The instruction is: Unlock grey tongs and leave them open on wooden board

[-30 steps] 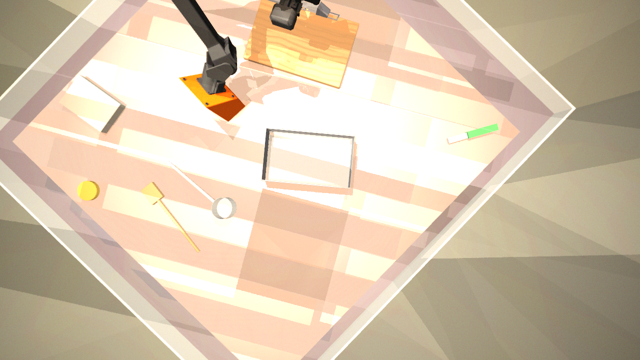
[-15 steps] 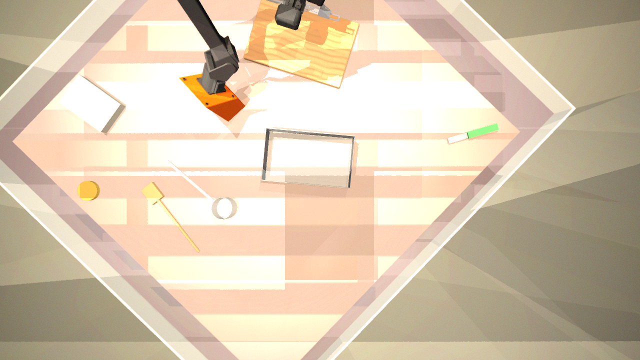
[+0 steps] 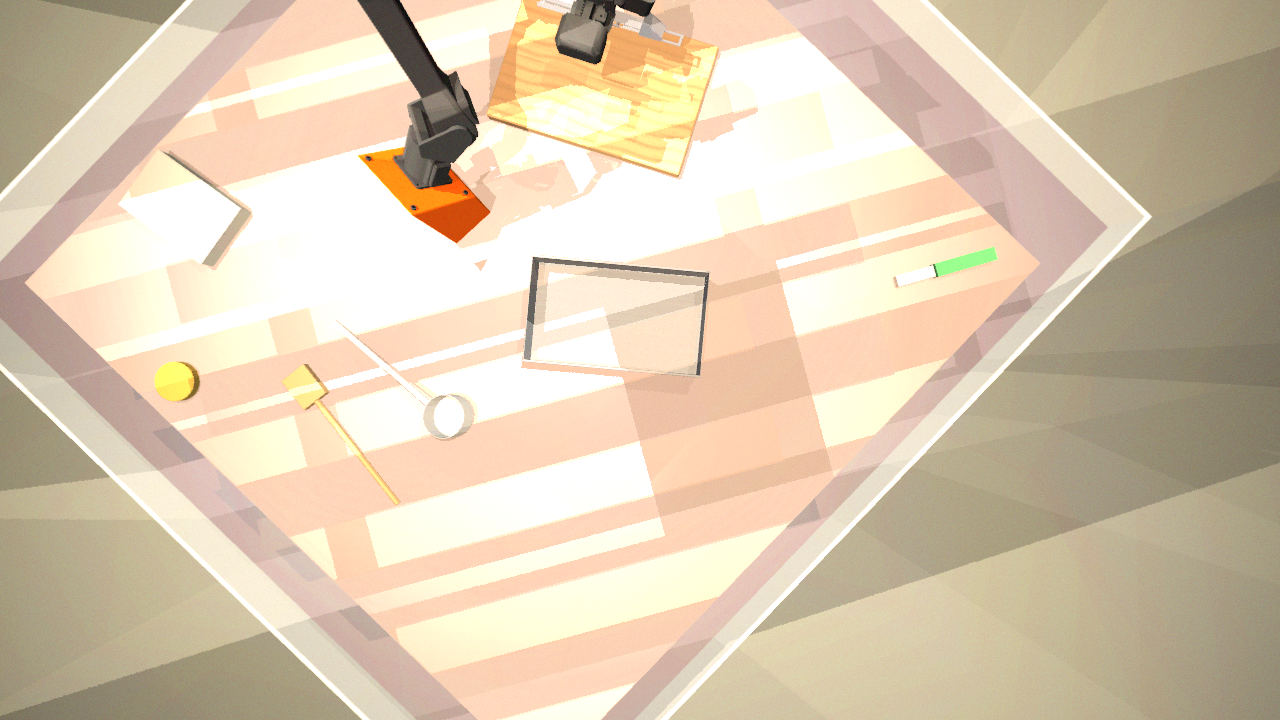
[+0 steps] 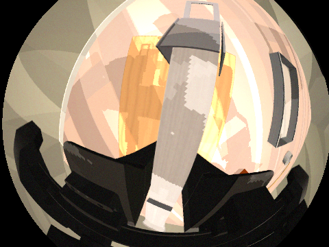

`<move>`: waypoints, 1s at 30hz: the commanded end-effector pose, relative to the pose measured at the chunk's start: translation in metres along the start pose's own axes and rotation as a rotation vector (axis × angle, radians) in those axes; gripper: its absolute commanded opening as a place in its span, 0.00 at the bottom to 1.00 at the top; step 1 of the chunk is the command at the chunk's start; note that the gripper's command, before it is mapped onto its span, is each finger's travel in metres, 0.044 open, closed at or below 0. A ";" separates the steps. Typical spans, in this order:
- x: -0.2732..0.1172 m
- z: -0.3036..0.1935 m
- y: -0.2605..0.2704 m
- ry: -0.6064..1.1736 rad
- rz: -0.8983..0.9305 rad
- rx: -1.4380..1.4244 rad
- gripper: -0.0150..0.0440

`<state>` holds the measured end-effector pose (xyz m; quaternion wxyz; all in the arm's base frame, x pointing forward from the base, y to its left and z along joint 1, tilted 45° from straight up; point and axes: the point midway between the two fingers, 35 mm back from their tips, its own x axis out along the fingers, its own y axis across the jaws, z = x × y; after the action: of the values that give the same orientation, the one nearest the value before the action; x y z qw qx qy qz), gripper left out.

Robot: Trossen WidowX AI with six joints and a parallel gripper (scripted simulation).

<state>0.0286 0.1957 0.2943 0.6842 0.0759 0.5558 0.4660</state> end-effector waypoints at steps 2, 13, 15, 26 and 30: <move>0.009 0.002 -0.001 -0.002 -0.004 0.002 0.00; 0.027 0.004 0.000 -0.001 -0.004 0.002 0.00; 0.030 0.005 0.000 -0.001 -0.004 0.002 0.00; 0.048 0.005 0.000 -0.001 -0.004 0.003 0.00; 0.054 0.005 0.000 -0.001 -0.004 0.003 0.00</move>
<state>0.0302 0.2332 0.2628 0.6837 0.0754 0.5567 0.4657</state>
